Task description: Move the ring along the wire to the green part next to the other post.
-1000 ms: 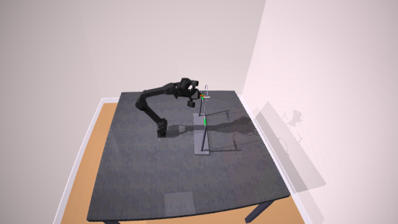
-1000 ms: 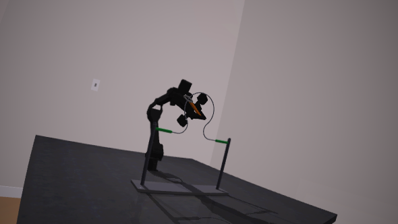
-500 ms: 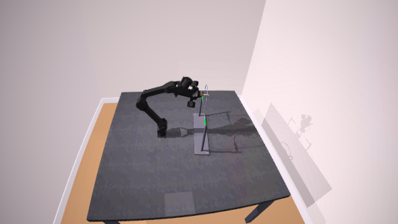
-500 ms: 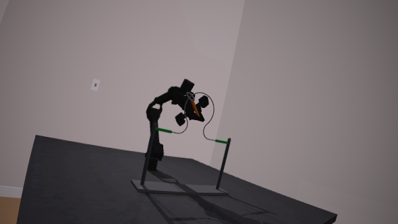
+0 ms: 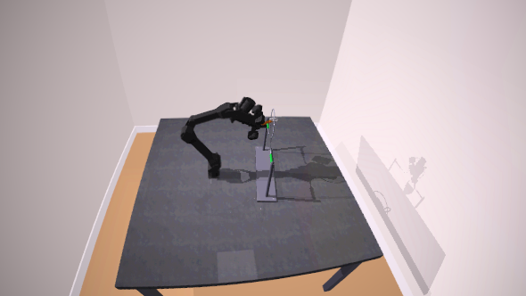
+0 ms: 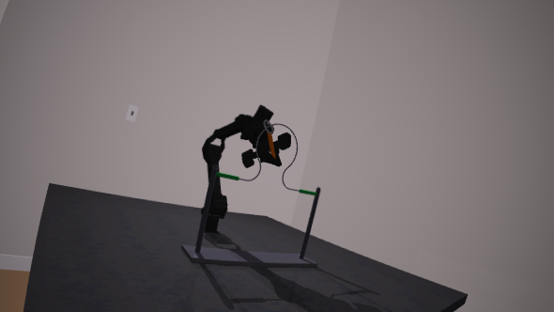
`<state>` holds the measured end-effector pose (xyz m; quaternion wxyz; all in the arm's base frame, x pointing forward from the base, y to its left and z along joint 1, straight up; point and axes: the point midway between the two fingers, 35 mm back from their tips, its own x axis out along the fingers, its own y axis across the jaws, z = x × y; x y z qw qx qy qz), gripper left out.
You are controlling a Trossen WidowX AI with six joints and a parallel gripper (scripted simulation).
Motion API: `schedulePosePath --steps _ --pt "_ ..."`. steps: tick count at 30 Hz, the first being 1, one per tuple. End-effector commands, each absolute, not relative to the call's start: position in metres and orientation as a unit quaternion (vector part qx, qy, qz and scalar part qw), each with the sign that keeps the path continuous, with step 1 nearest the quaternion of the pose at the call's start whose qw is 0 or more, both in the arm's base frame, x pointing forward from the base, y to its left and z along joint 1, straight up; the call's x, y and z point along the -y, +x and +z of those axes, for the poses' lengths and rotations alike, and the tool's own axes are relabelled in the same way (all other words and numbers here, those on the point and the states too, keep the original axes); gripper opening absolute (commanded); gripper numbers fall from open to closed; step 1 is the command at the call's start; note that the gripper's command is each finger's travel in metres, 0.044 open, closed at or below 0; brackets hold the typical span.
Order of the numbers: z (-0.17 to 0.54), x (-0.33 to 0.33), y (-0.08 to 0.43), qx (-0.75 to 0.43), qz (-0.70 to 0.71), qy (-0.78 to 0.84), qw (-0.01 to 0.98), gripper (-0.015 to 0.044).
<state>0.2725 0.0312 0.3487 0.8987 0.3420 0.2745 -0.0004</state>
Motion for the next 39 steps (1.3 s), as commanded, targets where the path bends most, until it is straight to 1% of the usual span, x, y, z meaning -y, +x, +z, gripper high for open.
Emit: schedulePosePath --steps 1,39 --pt "0.348 -0.029 0.273 -0.276 -0.009 0.318 0.907 -0.0150" --pt "0.339 -0.010 0.271 -0.286 -0.089 0.090 0.950 -0.0150"
